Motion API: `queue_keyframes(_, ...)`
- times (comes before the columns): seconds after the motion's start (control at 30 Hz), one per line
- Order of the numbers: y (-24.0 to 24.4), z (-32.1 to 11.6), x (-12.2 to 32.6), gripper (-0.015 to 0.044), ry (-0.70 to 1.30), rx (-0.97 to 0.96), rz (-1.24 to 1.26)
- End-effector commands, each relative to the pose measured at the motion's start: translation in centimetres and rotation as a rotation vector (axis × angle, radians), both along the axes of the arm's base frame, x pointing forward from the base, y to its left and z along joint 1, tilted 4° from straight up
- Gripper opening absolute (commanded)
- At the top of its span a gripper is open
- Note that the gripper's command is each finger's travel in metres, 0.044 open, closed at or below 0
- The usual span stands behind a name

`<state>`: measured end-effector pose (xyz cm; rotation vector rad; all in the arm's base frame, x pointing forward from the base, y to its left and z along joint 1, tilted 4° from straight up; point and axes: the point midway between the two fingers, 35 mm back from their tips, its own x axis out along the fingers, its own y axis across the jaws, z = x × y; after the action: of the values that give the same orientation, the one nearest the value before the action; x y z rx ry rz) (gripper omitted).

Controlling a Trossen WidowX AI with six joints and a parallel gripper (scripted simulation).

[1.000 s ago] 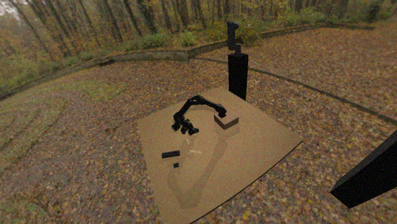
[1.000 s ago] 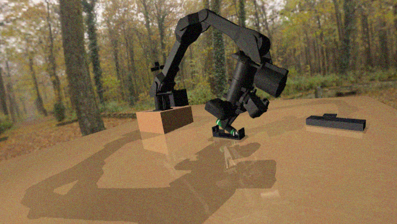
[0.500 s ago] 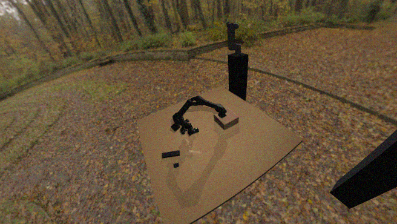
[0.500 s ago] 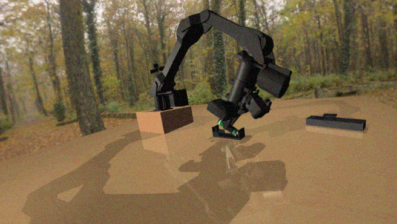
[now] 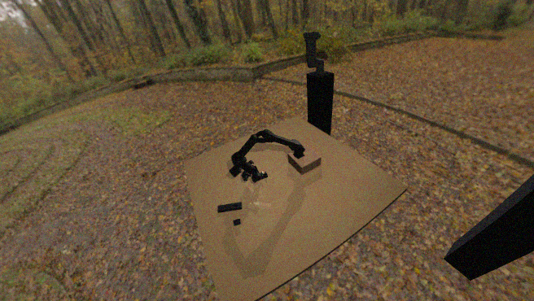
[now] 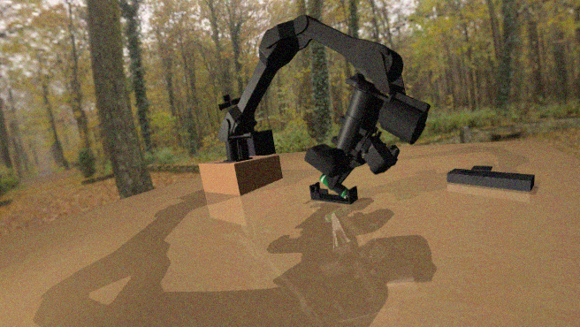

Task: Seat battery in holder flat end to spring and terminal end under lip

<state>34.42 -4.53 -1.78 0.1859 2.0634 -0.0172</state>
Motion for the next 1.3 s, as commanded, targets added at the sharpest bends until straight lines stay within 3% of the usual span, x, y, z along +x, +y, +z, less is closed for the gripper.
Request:
queue_keyframes(0.0,-0.04,-0.15,0.41,0.0061,-0.027,-0.004,0.005)
queue_keyframes(1.27,0.02,-0.79,0.08,0.0061,-0.186,-0.028,-0.007)
